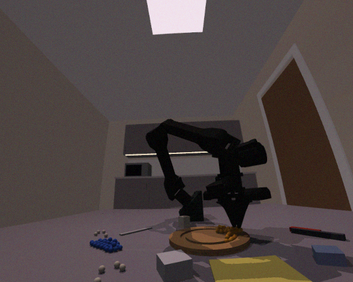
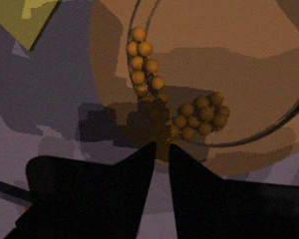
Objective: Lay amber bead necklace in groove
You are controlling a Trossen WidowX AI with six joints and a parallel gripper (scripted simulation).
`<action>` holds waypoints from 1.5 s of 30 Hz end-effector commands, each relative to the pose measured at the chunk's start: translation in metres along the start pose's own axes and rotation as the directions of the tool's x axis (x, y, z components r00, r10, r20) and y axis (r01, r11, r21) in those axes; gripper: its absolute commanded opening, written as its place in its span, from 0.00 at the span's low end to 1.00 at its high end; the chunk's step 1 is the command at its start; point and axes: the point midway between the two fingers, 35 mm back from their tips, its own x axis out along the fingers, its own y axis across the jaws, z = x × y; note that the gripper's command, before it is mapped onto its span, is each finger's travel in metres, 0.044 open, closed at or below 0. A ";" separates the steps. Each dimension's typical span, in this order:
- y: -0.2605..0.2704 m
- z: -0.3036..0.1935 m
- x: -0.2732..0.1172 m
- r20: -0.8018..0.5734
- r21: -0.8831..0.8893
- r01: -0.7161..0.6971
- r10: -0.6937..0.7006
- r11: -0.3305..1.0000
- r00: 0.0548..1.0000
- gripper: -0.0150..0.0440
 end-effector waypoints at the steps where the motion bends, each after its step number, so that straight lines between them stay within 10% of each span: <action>1: 0.000 0.000 0.000 0.001 0.000 0.000 0.000 1.000 1.000 0.25; 9: 0.000 0.000 0.000 0.001 0.000 0.000 0.000 1.000 1.000 0.25; 26: 0.000 0.000 -0.006 0.005 -0.009 0.003 -0.003 1.000 1.000 1.00; 45: 0.000 0.000 -0.006 0.005 -0.009 0.003 -0.003 1.000 1.000 1.00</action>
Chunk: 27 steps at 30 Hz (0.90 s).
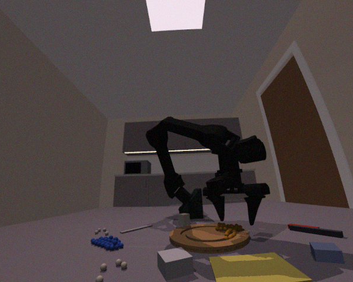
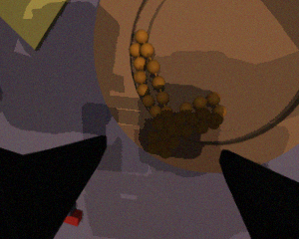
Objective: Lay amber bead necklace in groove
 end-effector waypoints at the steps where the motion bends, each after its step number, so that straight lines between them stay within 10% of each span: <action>1: 0.000 0.000 -0.001 -0.001 -0.009 0.000 0.000 1.000 1.000 0.96; 7: -0.006 0.005 -0.008 -0.001 -0.508 -0.001 0.000 0.862 1.000 0.78; 14: -0.015 0.011 -0.017 -0.001 -0.940 -0.001 0.000 0.341 1.000 0.78; 27: -0.026 0.018 -0.028 -0.001 -0.897 -0.001 -0.001 -0.441 1.000 0.78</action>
